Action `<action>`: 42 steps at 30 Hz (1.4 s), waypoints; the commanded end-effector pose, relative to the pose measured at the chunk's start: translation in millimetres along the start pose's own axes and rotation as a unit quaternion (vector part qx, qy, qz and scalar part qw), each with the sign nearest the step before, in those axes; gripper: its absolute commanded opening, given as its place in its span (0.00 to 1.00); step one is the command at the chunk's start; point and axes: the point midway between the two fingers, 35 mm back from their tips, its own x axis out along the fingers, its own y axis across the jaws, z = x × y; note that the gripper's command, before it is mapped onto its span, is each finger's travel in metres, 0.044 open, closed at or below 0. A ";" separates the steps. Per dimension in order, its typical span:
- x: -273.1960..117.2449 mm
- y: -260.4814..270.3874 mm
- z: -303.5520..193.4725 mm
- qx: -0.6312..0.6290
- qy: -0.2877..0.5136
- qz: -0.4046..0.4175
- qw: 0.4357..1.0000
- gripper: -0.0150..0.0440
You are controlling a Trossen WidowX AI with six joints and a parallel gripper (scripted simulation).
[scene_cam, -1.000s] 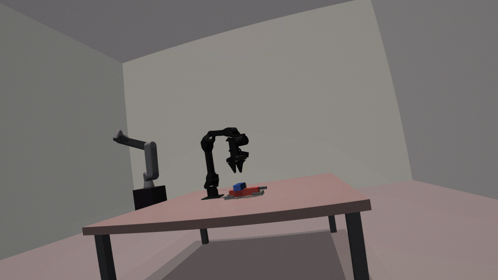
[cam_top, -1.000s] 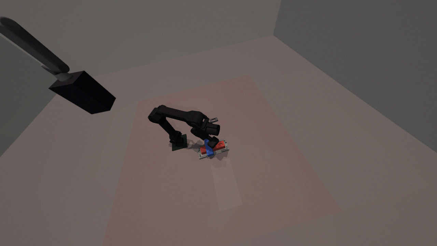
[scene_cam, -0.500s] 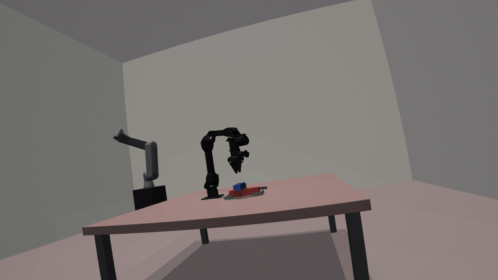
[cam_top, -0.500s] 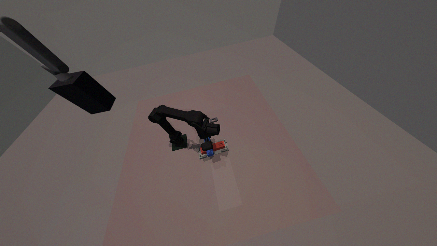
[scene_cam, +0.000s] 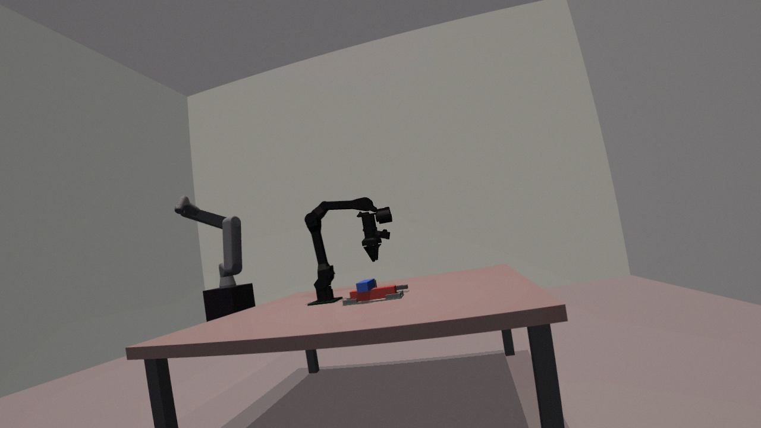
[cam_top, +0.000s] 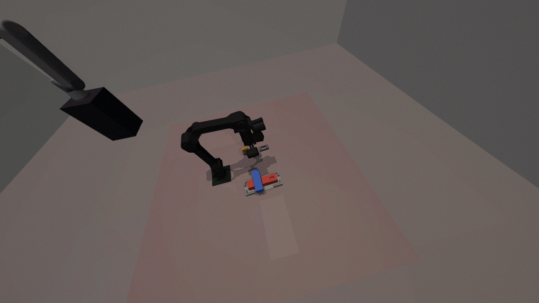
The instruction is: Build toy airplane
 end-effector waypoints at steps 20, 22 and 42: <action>61.8 107.4 -49.2 0.028 0.007 -0.008 1.000 1.00; 65.2 107.4 -49.2 0.028 0.007 -0.008 1.000 1.00; 98.7 107.5 -48.5 0.028 0.007 -0.008 1.000 1.00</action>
